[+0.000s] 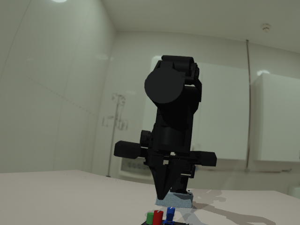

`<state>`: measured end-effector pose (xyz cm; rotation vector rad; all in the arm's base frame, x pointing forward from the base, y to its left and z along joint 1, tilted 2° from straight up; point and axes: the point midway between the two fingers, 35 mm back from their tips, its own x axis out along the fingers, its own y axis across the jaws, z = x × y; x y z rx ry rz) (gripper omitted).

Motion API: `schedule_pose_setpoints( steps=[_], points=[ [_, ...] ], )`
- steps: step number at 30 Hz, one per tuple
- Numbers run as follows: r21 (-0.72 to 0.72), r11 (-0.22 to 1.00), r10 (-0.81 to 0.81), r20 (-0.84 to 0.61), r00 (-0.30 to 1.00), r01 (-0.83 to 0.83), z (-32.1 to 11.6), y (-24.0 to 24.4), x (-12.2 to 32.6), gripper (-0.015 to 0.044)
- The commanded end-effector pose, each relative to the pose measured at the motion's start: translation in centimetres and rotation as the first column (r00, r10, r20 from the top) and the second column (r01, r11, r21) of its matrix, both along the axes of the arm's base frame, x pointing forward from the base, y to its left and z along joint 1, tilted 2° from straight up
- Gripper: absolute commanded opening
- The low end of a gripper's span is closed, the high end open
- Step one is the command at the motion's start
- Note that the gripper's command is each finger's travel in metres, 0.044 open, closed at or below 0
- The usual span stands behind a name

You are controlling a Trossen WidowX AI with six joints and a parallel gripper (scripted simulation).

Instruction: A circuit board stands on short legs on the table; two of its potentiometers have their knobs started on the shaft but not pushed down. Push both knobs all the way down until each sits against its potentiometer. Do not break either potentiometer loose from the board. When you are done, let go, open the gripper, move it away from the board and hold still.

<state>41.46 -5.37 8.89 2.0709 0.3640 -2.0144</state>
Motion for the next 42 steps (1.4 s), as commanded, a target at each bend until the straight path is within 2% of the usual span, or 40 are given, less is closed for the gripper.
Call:
schedule_pose_setpoints(
  steps=[1,11,42],
  points=[
    [0.004,1.000,-0.005,-0.005,1.000,0.005,-0.6,0.1,-0.1,0.0000],
    [0.004,1.000,-0.005,-0.005,1.000,0.005,-2.2,0.1,-0.1,0.0000],
    [0.004,1.000,-0.005,-0.005,1.000,0.005,-2.6,0.1,-0.1,0.0000]
  ],
)
